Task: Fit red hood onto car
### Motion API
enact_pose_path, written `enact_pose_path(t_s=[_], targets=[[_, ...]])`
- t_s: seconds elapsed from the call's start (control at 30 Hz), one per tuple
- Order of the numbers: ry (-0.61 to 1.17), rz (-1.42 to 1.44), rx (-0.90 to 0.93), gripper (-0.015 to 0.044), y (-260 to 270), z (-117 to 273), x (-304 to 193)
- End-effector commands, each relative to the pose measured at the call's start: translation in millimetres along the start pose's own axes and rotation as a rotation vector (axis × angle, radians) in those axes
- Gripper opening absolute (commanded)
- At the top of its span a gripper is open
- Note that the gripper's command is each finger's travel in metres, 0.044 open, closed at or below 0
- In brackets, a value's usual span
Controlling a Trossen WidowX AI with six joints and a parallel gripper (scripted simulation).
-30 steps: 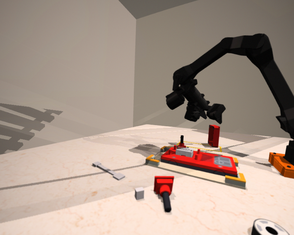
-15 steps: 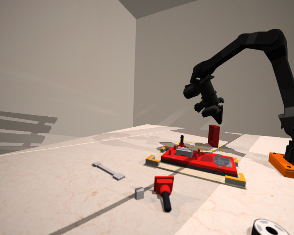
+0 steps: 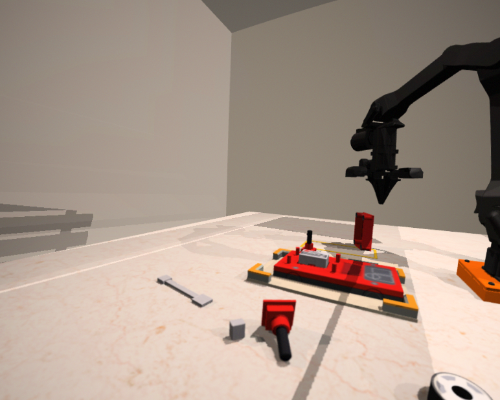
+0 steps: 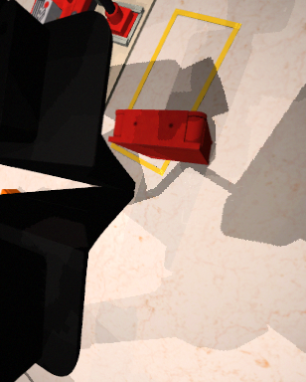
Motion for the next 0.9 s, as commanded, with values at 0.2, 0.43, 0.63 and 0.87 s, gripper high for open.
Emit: enact_pose_path(t_s=[0.2, 0.43, 0.63, 0.87], targets=[[0.005, -0.029, 0.016, 0.0000, -0.3, -14.2, -1.1], [0.006, -0.029, 0.016, 0.0000, -0.1, -43.4, -1.8], [0.006, -0.029, 0.016, 0.0000, -0.1, -46.1, -2.0], [0.006, -0.029, 0.016, 0.0000, 3.7, -45.9, -1.5]])
Point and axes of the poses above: the point midway between the two fingers, 35 mm back from their tips, its own z axis back along the fingers, its own y axis across the jaws, x = y × z, the point moved 9 cm from there along z, back along the fingers, and after that the axes turned 2 degrees about -z, right-handed, at the moved point
